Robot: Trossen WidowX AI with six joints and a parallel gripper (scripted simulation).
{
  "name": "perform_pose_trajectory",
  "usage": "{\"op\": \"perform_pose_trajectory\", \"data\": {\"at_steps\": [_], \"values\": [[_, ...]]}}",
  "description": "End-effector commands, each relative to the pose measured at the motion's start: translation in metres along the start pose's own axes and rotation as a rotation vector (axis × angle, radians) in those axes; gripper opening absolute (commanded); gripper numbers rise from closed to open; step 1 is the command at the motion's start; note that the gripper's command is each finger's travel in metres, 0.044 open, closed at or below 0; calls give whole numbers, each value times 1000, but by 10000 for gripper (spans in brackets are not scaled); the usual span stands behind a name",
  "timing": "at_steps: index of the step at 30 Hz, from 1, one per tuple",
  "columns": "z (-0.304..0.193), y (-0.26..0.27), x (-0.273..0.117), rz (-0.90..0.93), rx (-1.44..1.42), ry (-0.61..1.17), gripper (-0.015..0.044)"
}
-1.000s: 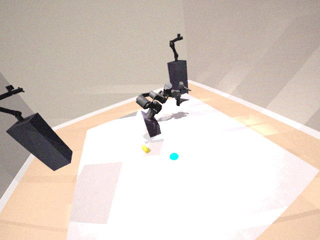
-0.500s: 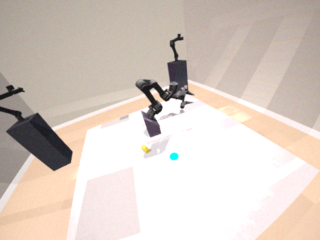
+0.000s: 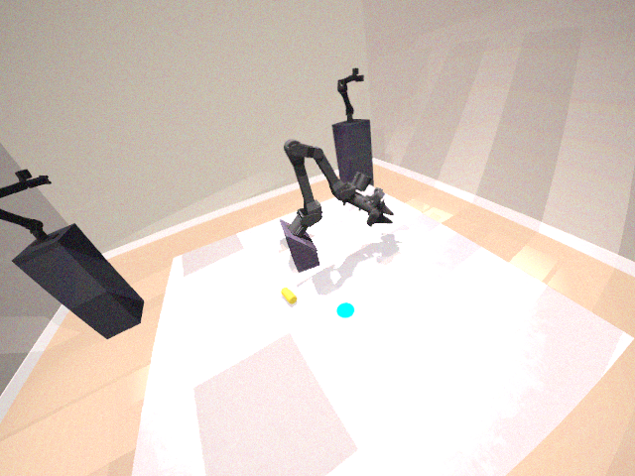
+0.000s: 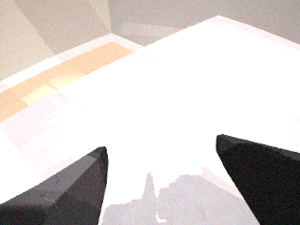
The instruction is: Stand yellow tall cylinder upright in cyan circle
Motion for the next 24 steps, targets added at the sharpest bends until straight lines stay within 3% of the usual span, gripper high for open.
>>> {"op": "perform_pose_trajectory", "data": {"at_steps": [1,13,24], "values": [[-4,-14,19,-84,-158,68,309],[-16,-84,59,-341,-502,372,309],[-20,-167,67,-522,-623,726,309]]}}
Point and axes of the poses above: the point midway between the two fingers, 35 mm back from their tips, its own x axis out along the fingers, its own y axis across the jaws, z = x × y, the point moved 9 cm from there along -x, back along the fingers, and after that the axes turned 3 degrees about x, right-handed, at the moved point
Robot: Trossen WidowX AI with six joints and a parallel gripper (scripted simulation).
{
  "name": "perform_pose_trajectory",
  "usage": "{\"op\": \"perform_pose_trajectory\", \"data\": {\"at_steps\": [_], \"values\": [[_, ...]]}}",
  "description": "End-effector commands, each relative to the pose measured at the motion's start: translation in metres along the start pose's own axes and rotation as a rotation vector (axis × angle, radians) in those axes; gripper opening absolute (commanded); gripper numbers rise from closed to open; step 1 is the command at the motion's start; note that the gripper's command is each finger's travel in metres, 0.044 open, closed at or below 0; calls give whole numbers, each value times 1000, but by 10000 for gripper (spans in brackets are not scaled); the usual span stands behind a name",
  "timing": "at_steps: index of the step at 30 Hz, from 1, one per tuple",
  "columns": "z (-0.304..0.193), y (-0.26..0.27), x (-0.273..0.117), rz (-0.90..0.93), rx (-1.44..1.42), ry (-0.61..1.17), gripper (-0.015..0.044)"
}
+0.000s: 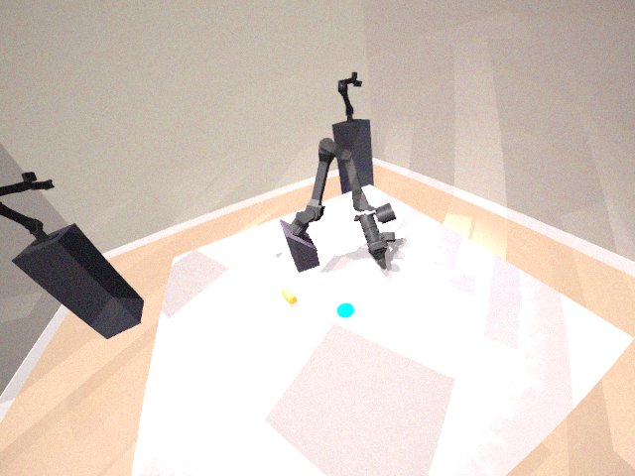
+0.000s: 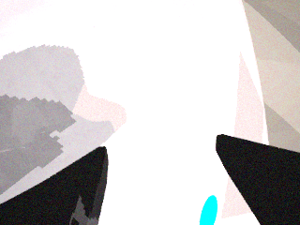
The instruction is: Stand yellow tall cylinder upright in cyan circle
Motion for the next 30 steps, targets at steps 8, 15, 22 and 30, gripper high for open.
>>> {"op": "perform_pose_trajectory", "data": {"at_steps": [8,15,22,30], "values": [[-41,-66,38,-16,-60,361,309],[-77,-109,48,37,-18,564,309],[-117,-149,46,130,79,718,309],[-166,-186,32,264,248,813,309]]}}
Point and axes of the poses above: the point midway between the two fingers, 35 mm back from their tips, its own x axis out along the fingers, its own y axis across the jaws, z = x × y, the point moved 9 cm from there along -x, back along the fingers, and after that the axes turned 3 degrees about x, right-handed, at the moved point
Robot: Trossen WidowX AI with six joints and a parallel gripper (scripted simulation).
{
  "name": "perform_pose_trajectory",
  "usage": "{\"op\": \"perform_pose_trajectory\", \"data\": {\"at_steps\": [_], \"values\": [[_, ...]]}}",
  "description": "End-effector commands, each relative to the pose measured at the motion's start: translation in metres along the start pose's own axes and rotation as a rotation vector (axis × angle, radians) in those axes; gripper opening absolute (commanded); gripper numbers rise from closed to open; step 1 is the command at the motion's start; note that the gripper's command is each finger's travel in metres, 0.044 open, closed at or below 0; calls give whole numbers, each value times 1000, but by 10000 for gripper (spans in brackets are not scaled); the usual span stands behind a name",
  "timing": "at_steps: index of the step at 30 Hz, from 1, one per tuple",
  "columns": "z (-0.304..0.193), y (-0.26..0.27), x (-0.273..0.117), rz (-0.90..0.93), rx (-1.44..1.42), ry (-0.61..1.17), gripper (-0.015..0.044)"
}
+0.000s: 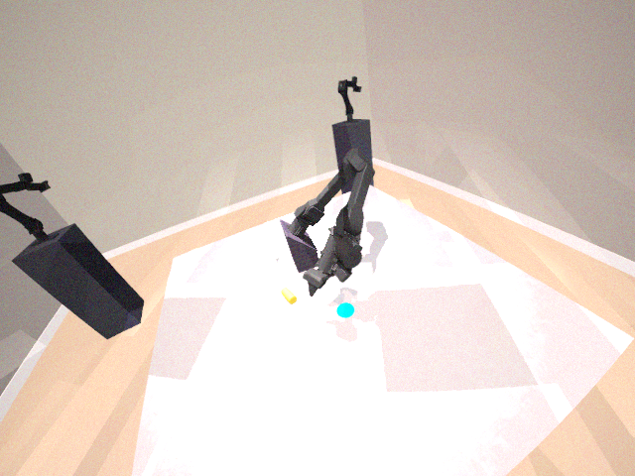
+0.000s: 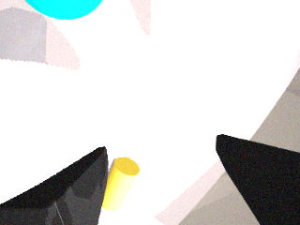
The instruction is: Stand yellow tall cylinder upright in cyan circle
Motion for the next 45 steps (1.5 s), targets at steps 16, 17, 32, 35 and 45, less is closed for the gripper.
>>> {"op": "perform_pose_trajectory", "data": {"at_steps": [16,17,32,35,45], "values": [[-117,-75,22,467,332,-73,309],[-124,-78,23,489,353,-91,309],[-142,-71,58,575,448,-186,309],[-132,-56,84,576,448,-187,309],[-122,-30,117,586,446,-191,257]]}}
Point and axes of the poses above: the point midway between the two fingers, 35 mm back from their tips, its own x axis out along the fingers, its own y axis across the jaws, z = x × y, the point moved 9 cm from there along -x, back along the fingers, and after that the axes turned 3 degrees about x, right-handed, at the moved point
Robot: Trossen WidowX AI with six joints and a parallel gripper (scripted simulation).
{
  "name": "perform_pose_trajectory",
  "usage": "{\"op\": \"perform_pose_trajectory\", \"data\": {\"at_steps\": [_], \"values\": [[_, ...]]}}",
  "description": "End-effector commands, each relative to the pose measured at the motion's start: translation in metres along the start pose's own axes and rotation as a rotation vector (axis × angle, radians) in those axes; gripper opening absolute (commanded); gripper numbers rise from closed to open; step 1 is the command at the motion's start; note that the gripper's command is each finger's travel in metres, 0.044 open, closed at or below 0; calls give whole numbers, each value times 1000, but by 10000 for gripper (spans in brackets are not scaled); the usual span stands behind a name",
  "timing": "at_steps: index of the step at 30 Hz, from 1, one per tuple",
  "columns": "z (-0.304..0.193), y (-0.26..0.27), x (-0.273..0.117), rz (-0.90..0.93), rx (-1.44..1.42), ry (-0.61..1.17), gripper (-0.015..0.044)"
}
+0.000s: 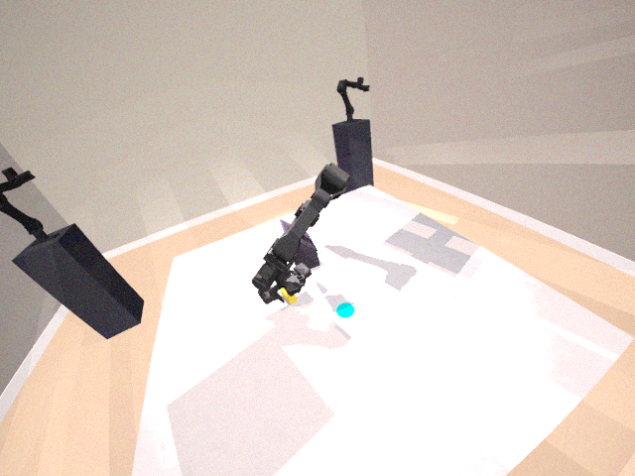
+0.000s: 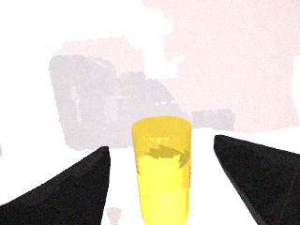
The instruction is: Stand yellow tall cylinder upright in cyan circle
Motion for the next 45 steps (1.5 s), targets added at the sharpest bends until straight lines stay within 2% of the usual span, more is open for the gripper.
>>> {"op": "perform_pose_trajectory", "data": {"at_steps": [1,6,12,45], "values": [[-1,1,4,1,8,-11,231],[-1,1,4,1,8,-11,105],[-1,0,0,0,8,-11,105],[-1,-2,-100,-6,9,-9,105]]}}
Point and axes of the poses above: the point midway between the two fingers, 35 mm back from their tips, its own x axis out along the fingers, its own y axis across the jaws, z = x × y, the point moved 9 cm from there along -x, back along the fingers, and after that the axes turned 3 degrees about x, right-handed, at the moved point
